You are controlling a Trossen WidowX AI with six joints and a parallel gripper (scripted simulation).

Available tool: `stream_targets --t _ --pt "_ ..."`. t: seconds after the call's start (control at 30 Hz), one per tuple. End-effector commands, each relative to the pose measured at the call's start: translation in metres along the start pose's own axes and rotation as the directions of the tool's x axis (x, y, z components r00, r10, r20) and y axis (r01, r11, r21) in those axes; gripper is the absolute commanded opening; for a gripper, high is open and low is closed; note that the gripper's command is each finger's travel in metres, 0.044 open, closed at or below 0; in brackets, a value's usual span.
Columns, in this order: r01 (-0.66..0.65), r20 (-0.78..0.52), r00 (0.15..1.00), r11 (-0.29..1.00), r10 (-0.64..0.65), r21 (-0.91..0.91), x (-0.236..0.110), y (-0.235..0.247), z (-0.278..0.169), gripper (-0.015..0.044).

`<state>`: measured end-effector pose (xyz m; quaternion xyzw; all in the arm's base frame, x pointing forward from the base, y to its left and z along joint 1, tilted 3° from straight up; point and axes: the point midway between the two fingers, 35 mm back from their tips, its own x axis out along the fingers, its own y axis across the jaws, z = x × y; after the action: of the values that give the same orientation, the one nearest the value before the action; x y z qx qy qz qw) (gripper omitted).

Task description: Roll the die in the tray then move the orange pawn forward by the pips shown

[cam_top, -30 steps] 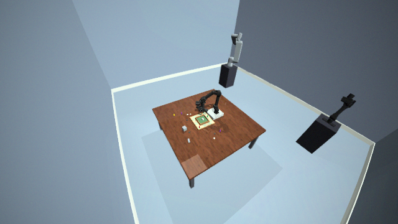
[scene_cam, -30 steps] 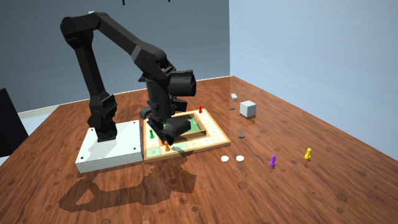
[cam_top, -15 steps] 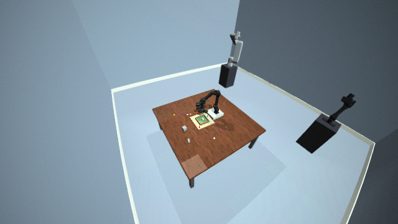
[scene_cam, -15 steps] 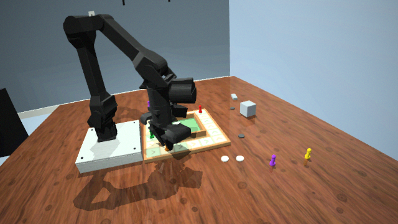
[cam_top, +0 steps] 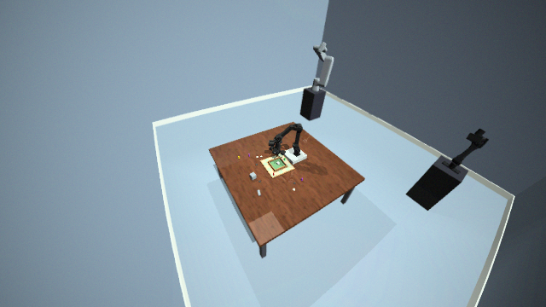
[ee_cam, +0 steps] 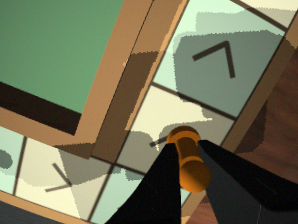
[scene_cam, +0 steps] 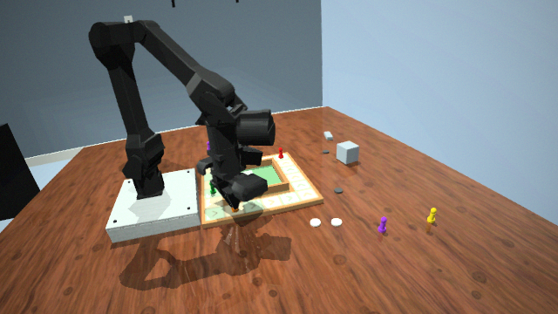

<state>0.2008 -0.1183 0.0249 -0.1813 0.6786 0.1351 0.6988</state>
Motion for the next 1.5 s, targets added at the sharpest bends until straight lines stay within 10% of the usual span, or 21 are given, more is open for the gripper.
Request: stream_targets --t 0.0,0.73,1.47 --pt "-0.003 0.004 1.000 1.000 0.003 -0.005 -0.003 0.000 0.001 0.0000" --pt "-0.003 0.004 1.000 1.000 0.003 -0.005 -0.126 0.002 -0.004 0.0000" --pt "0.007 0.010 1.000 1.000 -0.007 0.002 -0.094 -0.041 0.062 0.0000"
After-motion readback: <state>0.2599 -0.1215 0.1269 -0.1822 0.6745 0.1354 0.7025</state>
